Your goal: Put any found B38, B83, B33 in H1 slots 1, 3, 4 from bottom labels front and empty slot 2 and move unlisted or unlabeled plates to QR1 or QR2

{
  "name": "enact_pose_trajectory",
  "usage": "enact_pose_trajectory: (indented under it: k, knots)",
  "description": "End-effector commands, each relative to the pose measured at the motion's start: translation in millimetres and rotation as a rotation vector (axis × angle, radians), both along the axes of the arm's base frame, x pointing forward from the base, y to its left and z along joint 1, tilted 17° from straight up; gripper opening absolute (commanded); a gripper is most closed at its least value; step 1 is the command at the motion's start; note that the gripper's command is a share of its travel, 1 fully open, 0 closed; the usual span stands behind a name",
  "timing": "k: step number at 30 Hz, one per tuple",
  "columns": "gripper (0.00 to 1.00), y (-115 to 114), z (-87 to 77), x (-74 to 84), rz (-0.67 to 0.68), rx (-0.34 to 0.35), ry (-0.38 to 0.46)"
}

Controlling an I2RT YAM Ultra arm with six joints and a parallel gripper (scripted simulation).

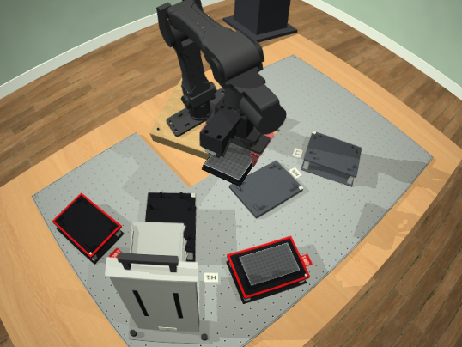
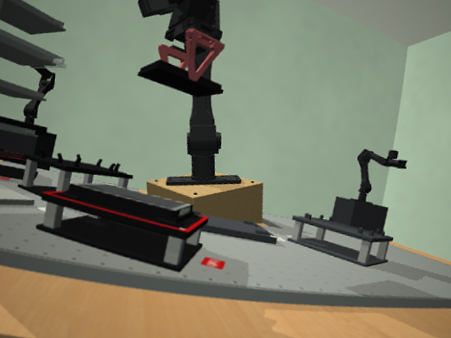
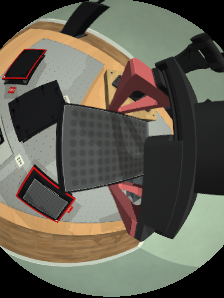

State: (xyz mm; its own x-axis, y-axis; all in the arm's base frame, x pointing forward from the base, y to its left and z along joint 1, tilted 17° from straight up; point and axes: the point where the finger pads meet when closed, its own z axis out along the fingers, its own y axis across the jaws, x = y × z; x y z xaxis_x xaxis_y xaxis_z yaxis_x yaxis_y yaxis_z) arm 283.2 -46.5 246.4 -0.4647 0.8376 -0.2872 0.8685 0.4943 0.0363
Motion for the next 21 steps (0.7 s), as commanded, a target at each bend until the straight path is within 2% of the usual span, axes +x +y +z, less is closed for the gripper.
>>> enact_pose_trajectory:
  k: [1, 9, 11, 18, 21]
  knots:
    - [0.86, 10, 1.7, -0.1, -0.087, 0.012, -0.036]
    - [0.86, 36, -5.1, -1.4, -0.210, 0.037, -0.064]
    - [0.86, 36, -5.1, -1.4, -0.210, 0.037, -0.064]
    - [0.86, 59, -11.0, -2.4, -0.210, 0.039, -0.063]
    - [0.86, 69, -13.9, -5.2, -0.277, 0.052, -0.079]
